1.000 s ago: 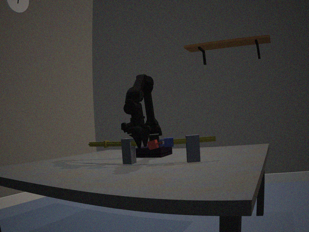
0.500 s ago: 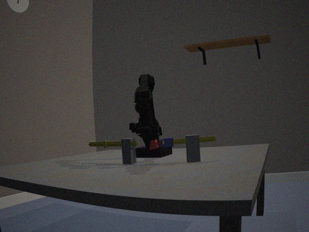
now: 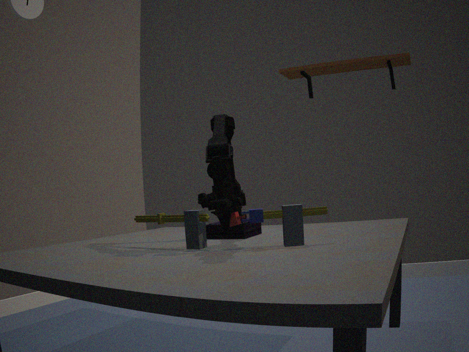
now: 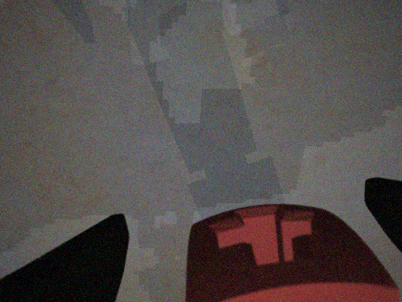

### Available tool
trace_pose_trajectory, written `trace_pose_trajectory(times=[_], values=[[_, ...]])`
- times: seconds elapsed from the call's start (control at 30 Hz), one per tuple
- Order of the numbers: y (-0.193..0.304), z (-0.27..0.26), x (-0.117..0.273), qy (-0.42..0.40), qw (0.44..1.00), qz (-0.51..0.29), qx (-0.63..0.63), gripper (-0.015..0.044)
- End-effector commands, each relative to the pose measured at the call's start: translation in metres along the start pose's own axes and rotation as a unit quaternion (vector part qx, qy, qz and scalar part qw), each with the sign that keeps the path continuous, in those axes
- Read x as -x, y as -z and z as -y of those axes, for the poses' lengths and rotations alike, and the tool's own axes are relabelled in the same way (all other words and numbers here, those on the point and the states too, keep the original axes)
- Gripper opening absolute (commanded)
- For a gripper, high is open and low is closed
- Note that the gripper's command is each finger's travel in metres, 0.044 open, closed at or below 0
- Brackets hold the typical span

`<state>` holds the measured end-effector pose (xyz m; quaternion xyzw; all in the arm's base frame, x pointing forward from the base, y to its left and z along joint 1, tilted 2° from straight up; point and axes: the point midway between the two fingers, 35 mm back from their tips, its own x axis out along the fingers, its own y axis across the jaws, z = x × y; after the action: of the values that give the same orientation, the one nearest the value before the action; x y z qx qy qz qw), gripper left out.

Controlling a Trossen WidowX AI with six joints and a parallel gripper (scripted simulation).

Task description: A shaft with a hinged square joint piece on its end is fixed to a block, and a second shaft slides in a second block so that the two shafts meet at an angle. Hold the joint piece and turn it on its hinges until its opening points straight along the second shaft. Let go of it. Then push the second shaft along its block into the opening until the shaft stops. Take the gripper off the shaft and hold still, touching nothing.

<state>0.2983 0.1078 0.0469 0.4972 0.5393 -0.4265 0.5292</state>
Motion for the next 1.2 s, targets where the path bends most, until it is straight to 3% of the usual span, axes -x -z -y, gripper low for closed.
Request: trace_pose_trajectory(times=[0.0, 0.33, 1.17], values=[[-0.0007, 0.0015, -0.0069, 0.004, 1.000, 0.002, -0.003, 0.0440], [-0.0007, 0.0015, -0.0069, 0.004, 1.000, 0.002, -0.003, 0.0182], [-0.0007, 0.0015, -0.0069, 0.004, 1.000, 0.002, -0.003, 0.0182]])
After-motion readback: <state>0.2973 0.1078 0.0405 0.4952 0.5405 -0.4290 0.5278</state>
